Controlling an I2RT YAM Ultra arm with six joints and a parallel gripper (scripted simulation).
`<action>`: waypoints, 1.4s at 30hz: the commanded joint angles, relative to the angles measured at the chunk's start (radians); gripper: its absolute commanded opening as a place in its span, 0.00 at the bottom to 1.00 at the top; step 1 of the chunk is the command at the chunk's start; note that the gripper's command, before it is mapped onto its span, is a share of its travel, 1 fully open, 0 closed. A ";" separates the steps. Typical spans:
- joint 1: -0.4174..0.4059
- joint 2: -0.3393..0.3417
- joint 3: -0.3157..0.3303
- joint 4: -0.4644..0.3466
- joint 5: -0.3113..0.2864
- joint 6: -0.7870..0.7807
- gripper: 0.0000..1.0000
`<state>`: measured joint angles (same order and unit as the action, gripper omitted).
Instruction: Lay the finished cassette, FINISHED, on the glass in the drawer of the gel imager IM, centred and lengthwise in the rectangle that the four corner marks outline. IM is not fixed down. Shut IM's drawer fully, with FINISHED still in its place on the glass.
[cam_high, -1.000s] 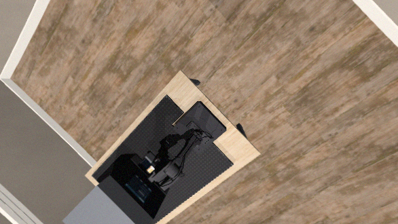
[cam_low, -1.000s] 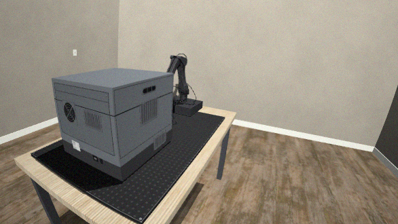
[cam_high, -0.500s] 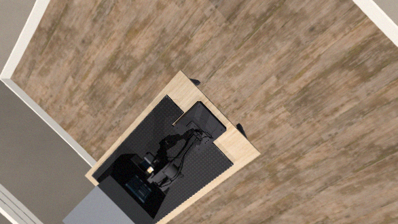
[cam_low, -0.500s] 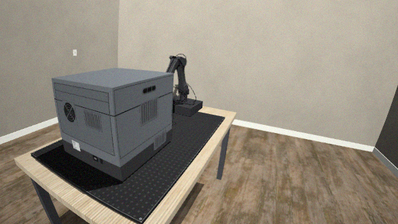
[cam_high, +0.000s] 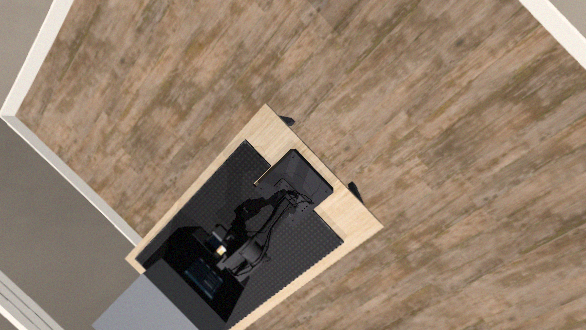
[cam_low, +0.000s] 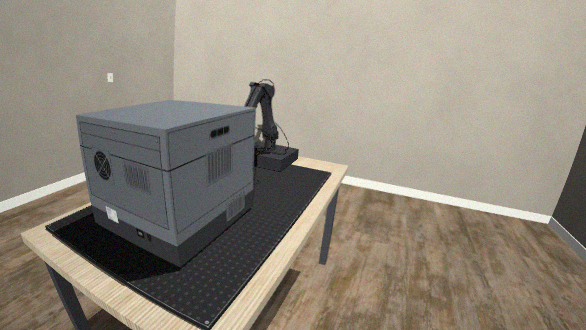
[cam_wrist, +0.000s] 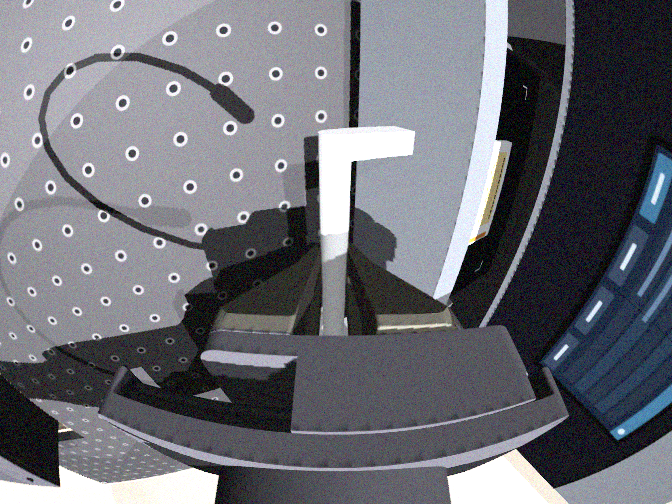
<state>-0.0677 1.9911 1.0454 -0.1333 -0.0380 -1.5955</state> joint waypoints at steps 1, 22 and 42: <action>0.008 0.004 0.027 0.022 -0.014 0.010 0.00; 0.005 -0.043 -0.093 0.173 -0.017 0.012 0.00; 0.010 0.049 -0.004 0.228 -0.015 0.017 0.00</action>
<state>-0.0658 2.0281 1.0096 0.0677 -0.0391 -1.5883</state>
